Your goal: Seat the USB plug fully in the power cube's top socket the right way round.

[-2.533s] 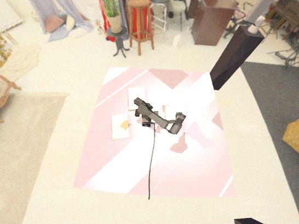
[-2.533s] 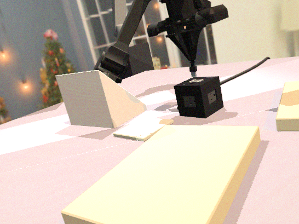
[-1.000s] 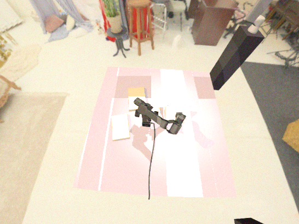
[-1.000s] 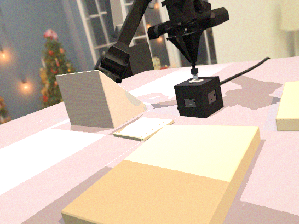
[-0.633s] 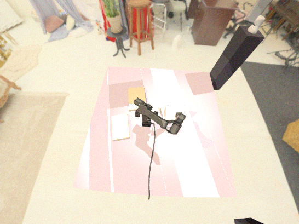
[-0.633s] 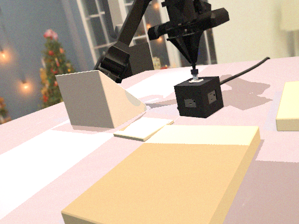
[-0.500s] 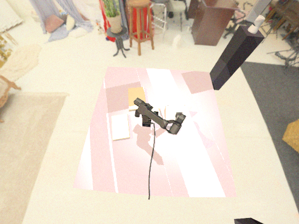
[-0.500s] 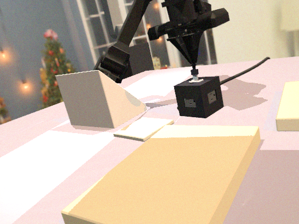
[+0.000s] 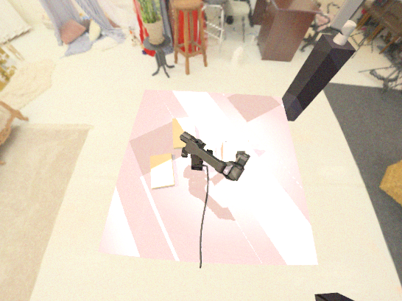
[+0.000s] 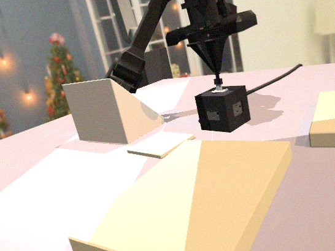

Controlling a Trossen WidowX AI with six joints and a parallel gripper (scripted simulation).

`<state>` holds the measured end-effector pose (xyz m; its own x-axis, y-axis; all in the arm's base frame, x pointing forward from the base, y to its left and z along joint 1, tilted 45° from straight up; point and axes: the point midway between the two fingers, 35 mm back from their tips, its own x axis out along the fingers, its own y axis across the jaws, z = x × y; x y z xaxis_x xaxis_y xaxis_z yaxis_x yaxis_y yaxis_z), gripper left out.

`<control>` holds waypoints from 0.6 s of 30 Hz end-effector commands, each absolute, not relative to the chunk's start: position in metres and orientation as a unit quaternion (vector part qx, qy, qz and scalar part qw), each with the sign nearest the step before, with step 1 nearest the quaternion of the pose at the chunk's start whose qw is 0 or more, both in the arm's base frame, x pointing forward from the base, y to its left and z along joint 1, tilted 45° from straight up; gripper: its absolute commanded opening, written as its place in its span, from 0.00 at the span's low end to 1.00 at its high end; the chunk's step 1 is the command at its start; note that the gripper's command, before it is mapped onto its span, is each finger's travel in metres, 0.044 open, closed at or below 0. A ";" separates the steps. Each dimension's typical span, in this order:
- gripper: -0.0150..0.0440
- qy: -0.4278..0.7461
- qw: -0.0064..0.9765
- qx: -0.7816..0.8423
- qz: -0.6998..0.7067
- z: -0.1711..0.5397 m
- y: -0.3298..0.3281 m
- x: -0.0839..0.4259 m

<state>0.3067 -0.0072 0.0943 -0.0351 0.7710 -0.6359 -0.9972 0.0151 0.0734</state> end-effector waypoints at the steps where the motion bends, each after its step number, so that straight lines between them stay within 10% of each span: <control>1: 0.25 0.265 0.662 -0.212 0.668 0.094 -0.006 0.307; 18: 0.25 0.265 0.662 -0.212 0.668 0.093 -0.005 0.307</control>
<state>0.3066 -0.0057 0.0928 -0.0351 0.7711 -0.6358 -0.9972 0.0151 0.0733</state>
